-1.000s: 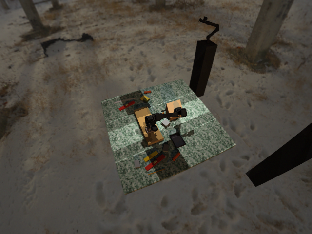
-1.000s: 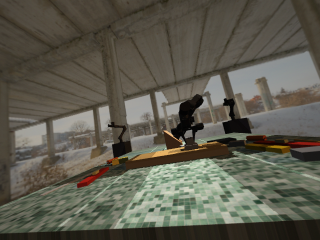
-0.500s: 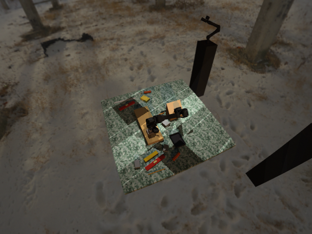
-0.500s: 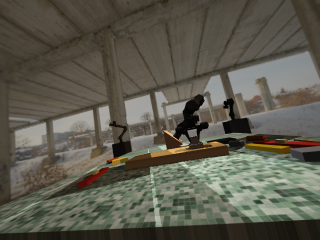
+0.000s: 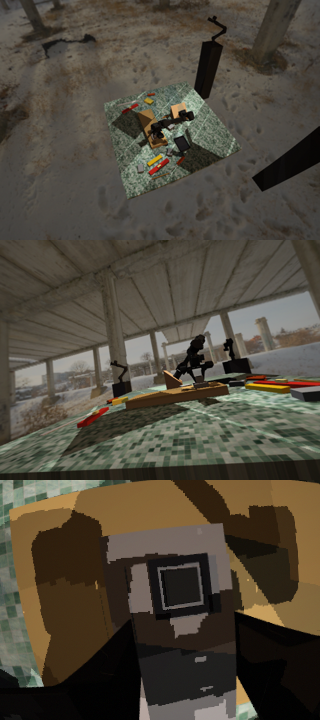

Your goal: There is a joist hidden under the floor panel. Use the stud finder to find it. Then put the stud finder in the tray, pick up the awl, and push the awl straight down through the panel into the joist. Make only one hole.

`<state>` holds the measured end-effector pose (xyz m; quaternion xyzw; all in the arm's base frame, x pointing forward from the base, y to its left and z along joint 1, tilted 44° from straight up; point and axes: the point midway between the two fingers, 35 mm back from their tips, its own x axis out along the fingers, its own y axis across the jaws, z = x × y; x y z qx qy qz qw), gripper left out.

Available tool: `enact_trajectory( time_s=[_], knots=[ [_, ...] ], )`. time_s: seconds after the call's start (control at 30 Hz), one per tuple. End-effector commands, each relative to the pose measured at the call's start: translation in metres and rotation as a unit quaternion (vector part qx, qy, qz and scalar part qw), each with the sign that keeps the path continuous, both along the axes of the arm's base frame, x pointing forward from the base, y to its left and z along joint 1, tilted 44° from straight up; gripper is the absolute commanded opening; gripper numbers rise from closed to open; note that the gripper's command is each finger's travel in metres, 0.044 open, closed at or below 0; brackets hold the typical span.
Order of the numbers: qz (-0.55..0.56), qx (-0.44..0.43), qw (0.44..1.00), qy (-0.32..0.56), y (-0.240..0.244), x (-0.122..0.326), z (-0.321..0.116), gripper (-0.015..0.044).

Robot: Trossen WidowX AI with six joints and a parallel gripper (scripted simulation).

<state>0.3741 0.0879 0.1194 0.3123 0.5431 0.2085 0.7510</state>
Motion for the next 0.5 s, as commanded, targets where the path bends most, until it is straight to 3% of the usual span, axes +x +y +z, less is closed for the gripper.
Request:
enact_trajectory(
  time_s=[0.0, 0.47],
  knots=[
    [0.004, 0.002, 1.000, -0.003, 0.009, 0.000, 0.009, 0.0000],
    [0.004, 0.002, 1.000, -0.003, 0.027, 0.001, 0.027, 0.0000]
  ],
)
